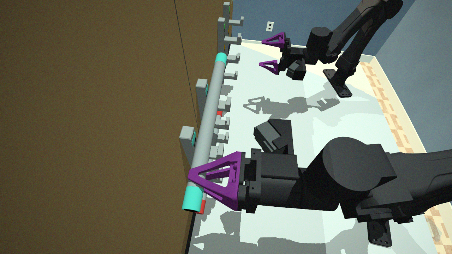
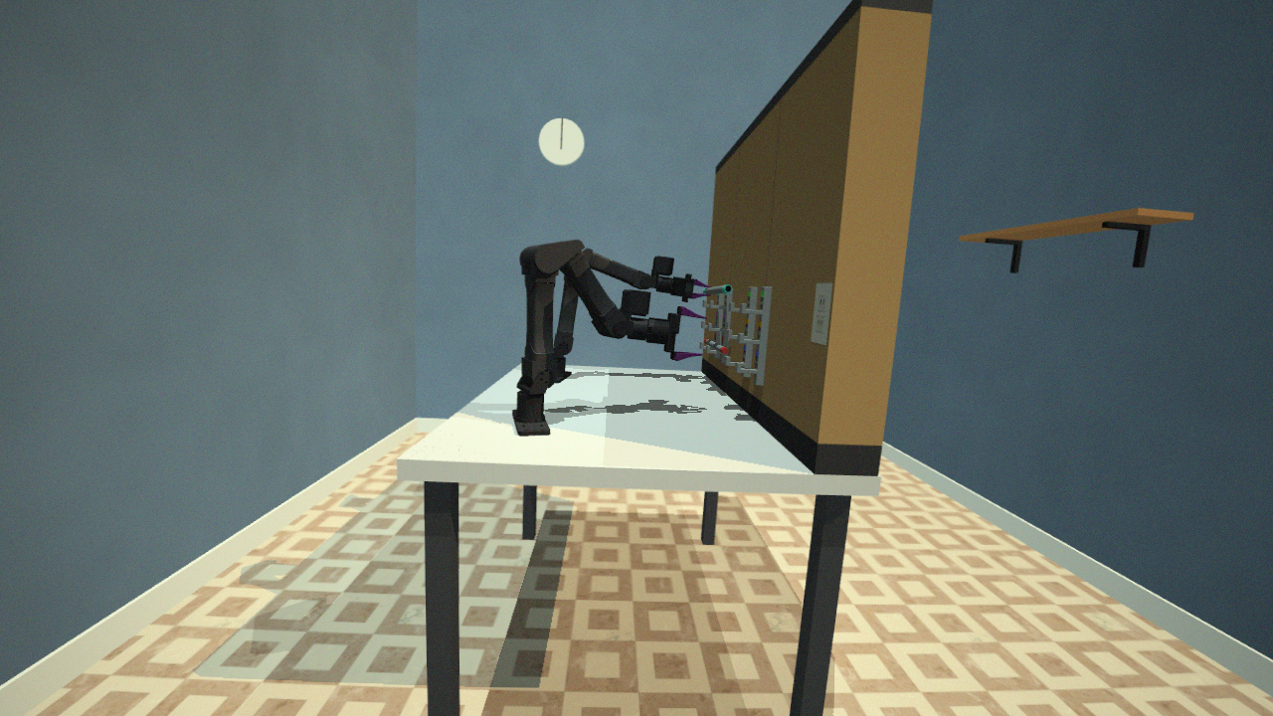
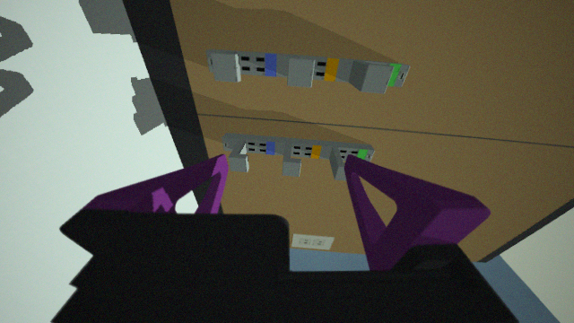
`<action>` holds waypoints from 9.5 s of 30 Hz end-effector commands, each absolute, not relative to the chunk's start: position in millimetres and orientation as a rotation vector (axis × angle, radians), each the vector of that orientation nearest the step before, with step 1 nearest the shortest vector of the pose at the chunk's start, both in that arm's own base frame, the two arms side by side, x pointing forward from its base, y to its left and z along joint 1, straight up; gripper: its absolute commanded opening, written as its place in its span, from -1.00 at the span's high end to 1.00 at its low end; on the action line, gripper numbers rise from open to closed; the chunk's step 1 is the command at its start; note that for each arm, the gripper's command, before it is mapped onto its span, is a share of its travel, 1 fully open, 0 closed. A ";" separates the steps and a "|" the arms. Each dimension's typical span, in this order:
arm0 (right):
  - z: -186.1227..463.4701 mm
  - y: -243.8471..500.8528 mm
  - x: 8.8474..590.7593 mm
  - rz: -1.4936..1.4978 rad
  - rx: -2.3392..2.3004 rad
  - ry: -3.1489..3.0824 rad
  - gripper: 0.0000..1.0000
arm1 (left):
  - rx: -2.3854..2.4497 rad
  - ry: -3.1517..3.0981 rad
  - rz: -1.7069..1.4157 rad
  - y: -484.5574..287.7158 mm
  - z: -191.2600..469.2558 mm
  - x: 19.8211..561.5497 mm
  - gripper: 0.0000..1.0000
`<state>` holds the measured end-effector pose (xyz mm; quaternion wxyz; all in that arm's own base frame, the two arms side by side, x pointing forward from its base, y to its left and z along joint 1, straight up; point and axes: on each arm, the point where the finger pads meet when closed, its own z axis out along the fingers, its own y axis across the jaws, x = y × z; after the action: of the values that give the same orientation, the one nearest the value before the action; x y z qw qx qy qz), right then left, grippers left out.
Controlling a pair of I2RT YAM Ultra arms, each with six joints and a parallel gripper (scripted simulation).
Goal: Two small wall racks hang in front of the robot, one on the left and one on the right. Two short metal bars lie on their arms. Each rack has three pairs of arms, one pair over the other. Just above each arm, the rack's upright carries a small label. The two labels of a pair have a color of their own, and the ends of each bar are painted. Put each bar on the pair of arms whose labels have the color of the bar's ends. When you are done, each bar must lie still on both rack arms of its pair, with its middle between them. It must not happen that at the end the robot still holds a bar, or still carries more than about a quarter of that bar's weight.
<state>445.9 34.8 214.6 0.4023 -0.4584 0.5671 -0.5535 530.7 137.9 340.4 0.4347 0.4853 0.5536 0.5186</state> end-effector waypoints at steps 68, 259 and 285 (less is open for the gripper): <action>238.0 30.5 443.4 -1.404 -1.075 1.402 -1.00 | 1.136 1.314 1.317 130.5 372.3 525.7 1.00; 238.0 30.5 443.4 -1.404 -1.075 1.402 -1.00 | 1.138 1.316 1.315 130.4 327.7 524.6 1.00; 238.0 30.5 443.4 -1.404 -1.075 1.402 -1.00 | 1.138 1.316 1.315 130.4 323.0 524.6 1.00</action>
<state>445.9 34.9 214.6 0.4025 -0.4586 0.5670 -0.5533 524.9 136.2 303.3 0.4392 0.4807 0.5480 0.5251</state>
